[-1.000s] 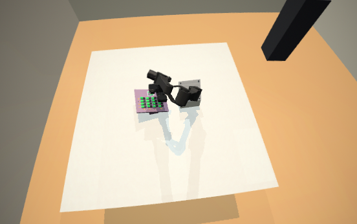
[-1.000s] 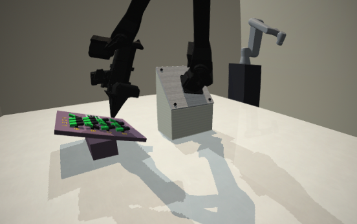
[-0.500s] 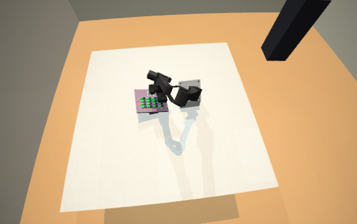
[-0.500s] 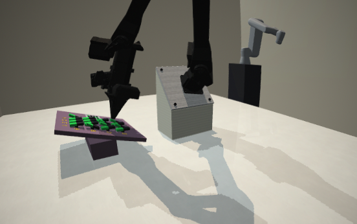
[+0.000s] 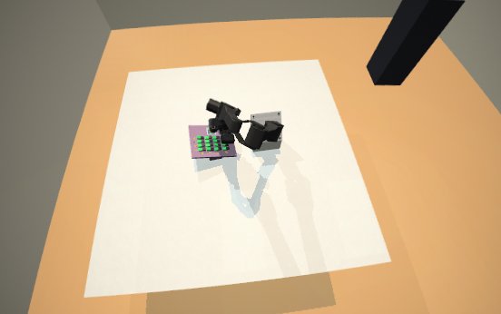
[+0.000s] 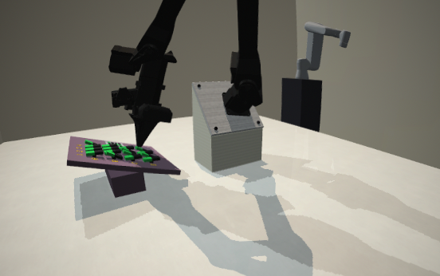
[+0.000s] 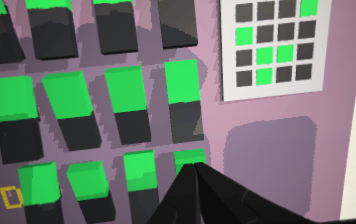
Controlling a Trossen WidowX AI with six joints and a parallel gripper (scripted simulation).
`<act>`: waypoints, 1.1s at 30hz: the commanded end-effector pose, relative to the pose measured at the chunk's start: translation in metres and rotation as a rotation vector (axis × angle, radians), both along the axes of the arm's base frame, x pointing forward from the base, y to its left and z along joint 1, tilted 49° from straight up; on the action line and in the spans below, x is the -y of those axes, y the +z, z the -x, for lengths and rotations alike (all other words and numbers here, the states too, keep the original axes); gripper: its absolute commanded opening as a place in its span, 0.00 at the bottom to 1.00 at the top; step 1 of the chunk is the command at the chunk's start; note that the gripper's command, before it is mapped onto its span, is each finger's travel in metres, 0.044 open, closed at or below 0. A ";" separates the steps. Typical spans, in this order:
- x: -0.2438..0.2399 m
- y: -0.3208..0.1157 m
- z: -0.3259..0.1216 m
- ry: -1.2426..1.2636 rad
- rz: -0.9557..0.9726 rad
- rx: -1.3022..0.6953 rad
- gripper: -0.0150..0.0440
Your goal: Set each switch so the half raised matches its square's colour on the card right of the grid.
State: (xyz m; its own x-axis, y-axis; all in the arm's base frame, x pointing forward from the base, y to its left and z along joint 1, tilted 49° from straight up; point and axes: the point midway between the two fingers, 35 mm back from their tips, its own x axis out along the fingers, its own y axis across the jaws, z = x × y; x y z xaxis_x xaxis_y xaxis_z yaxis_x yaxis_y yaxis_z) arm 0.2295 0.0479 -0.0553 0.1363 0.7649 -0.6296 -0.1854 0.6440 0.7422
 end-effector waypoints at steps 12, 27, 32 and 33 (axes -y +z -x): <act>-0.002 -0.001 0.000 -0.004 -0.006 -0.002 0.25; -0.004 -0.002 -0.001 -0.004 -0.006 -0.002 0.25; -0.004 -0.002 -0.001 -0.004 -0.006 -0.002 0.25; -0.004 -0.002 -0.001 -0.004 -0.006 -0.002 0.25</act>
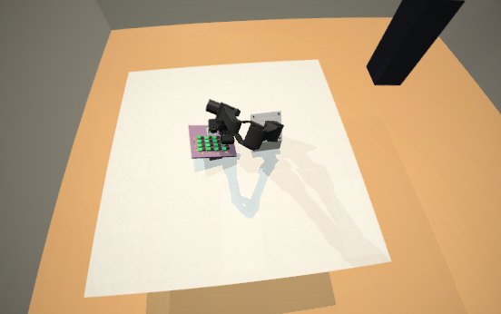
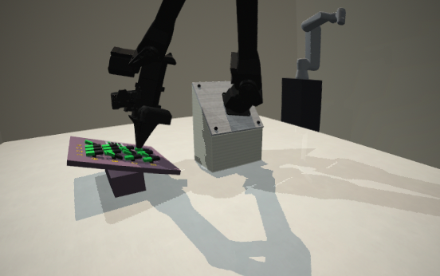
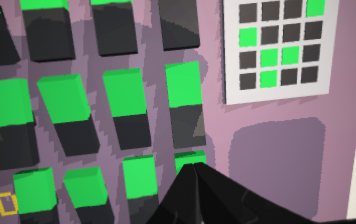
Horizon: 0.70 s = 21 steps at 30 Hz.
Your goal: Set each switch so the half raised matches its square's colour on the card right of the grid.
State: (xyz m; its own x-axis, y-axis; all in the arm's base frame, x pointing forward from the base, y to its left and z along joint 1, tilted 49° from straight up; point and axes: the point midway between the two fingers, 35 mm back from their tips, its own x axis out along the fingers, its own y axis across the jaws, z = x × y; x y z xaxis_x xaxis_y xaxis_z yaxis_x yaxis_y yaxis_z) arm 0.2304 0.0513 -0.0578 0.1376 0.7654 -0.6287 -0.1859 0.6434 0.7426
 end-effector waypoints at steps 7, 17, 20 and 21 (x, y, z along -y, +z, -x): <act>0.015 0.010 0.002 -0.007 0.006 0.002 0.25; 0.049 0.039 0.011 -0.023 -0.007 0.013 0.25; 0.043 0.059 -0.011 -0.023 -0.005 0.013 0.25; 0.038 0.072 -0.022 -0.023 -0.006 0.013 0.25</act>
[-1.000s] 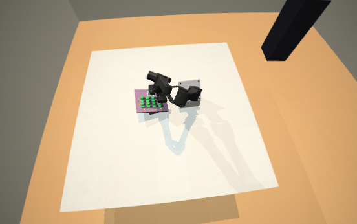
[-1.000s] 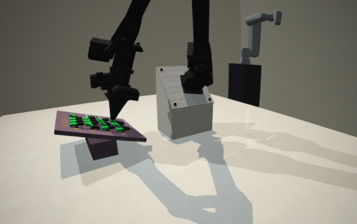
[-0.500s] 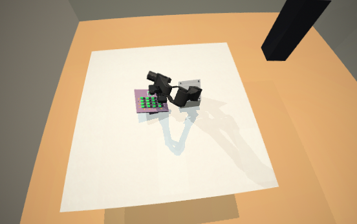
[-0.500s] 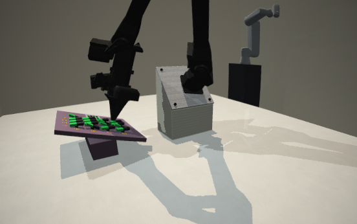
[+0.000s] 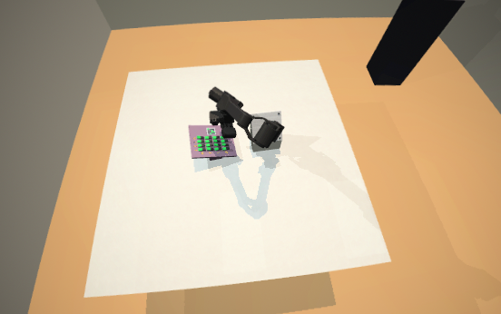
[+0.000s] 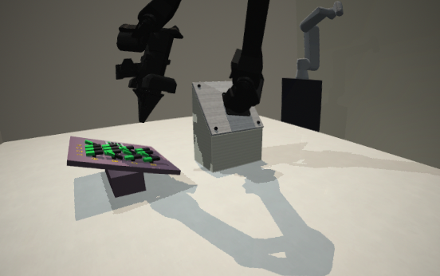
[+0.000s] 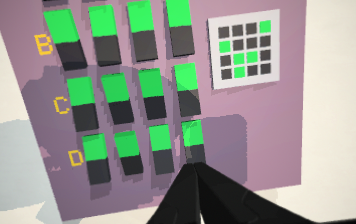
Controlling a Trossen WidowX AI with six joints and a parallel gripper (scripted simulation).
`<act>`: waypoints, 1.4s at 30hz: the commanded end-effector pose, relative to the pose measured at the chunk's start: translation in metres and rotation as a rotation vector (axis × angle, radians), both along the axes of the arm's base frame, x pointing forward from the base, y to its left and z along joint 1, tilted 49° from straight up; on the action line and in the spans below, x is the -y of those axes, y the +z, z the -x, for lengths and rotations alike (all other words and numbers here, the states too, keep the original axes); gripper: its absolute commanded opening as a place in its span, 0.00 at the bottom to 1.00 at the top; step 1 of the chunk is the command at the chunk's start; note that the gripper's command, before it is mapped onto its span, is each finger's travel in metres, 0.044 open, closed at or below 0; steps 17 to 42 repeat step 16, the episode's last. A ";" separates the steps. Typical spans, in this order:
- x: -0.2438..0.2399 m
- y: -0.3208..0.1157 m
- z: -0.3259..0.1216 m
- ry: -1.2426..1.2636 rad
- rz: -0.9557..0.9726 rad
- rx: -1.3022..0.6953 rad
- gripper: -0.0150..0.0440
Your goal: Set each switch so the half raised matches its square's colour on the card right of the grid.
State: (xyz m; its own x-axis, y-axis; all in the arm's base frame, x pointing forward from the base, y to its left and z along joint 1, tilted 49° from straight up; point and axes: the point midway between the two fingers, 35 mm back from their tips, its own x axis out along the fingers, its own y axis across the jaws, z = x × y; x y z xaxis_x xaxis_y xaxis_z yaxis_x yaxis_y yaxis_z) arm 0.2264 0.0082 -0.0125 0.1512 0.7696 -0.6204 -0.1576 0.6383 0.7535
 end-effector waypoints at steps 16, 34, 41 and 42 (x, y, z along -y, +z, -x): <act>-0.011 0.037 -0.035 0.006 0.005 0.027 0.25; -0.011 0.037 -0.035 0.006 0.005 0.027 0.25; -0.011 0.037 -0.035 0.006 0.005 0.027 0.25; -0.011 0.037 -0.035 0.006 0.005 0.027 0.25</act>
